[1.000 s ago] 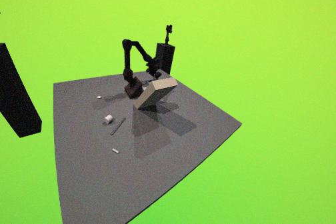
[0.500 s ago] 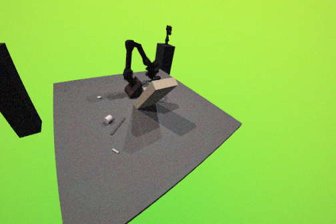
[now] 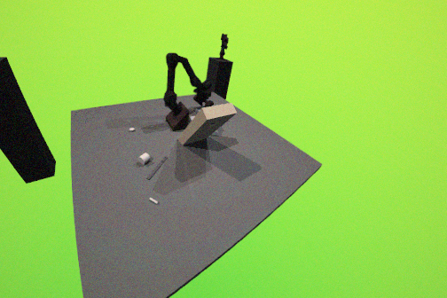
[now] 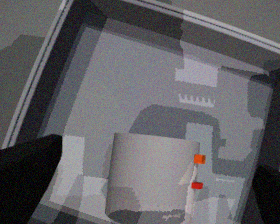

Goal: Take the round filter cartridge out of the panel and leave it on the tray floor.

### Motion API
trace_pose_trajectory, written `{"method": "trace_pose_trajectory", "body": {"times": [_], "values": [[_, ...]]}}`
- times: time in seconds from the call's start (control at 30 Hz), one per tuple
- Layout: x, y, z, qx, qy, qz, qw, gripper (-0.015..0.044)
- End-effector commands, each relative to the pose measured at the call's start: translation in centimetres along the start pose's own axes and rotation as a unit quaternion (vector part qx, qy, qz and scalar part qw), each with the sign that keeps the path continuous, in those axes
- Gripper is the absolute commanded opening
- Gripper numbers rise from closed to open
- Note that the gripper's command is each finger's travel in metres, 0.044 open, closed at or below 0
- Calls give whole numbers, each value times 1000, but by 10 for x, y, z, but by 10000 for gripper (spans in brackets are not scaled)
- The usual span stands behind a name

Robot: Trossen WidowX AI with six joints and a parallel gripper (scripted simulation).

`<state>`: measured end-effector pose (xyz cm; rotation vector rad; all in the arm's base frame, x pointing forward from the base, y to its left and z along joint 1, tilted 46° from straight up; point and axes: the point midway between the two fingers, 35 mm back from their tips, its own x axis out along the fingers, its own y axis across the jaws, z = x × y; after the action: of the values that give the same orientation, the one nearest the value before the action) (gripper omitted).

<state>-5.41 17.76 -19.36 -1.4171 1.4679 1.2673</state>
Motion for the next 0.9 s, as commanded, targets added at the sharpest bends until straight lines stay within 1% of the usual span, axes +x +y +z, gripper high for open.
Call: {"method": "trace_pose_trajectory", "body": {"times": [0.0, 0.07, 0.1, 0.17, 0.2, 0.87], "values": [[-34, 0, 24, -2, -7, -1, 1000, 440], [-56, 0, 33, -2, -7, -1, 1000, 440], [-59, 0, 34, -2, -7, -1, 1000, 440], [-59, 0, 34, -2, -7, -1, 1000, 440], [-47, 1, 32, 0, -12, 1, 1000, 440], [-47, 1, 32, 0, -12, 1, 1000, 440]]}}
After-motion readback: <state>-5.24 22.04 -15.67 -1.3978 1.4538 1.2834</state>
